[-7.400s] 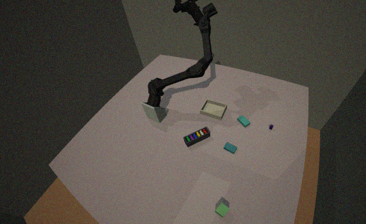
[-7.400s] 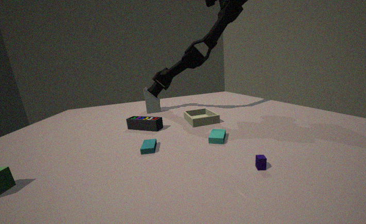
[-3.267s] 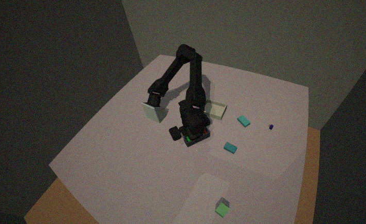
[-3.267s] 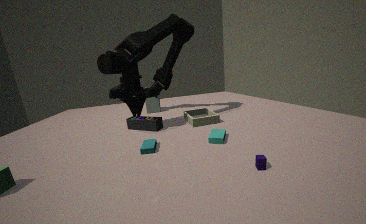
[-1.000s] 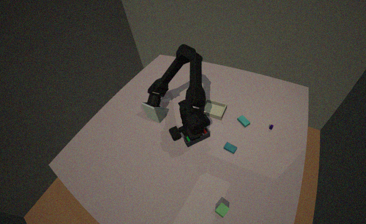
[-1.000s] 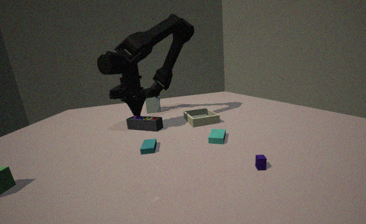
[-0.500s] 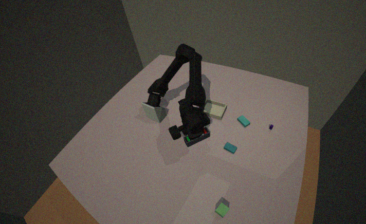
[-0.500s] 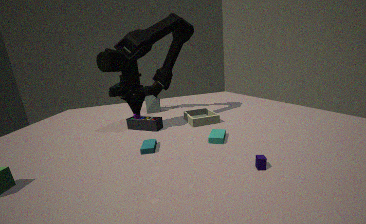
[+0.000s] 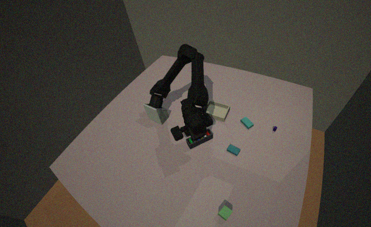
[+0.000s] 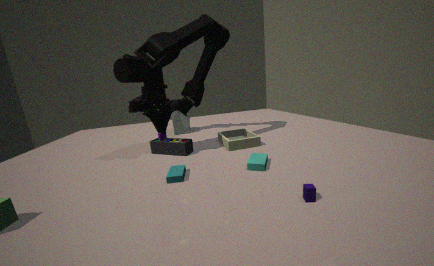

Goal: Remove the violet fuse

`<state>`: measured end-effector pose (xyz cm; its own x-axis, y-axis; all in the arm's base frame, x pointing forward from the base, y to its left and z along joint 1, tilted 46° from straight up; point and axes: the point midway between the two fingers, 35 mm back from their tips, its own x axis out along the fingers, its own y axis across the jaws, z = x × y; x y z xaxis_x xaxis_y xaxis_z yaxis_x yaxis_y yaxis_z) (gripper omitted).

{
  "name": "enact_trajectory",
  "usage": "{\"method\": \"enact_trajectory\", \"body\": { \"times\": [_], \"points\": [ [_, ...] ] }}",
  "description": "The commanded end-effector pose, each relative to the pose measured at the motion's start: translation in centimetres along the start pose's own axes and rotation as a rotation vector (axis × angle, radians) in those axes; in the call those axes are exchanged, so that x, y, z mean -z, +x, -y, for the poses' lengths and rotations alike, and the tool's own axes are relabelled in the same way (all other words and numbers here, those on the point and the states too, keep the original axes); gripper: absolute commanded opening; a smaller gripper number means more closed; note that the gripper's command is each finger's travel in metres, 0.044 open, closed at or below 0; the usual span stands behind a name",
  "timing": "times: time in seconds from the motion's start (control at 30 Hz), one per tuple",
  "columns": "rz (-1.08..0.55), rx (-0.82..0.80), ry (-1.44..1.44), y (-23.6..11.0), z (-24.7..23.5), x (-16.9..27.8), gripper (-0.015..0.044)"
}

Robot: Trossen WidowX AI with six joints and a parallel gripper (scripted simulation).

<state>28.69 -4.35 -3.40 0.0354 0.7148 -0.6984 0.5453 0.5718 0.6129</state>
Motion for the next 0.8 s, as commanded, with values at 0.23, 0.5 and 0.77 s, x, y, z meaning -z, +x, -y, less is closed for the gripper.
{"method": "enact_trajectory", "body": {
  "times": [0.23,0.5,0.77],
  "points": [
    [-0.001,0.003,-0.004,-0.6,0.0,0.0,0.0000],
    [-0.001,0.003,-0.003,-0.9,0.0,0.0,0.0000],
    [-0.001,0.003,-0.003,-1.4,0.0,0.0,0.0000]
  ]
}}
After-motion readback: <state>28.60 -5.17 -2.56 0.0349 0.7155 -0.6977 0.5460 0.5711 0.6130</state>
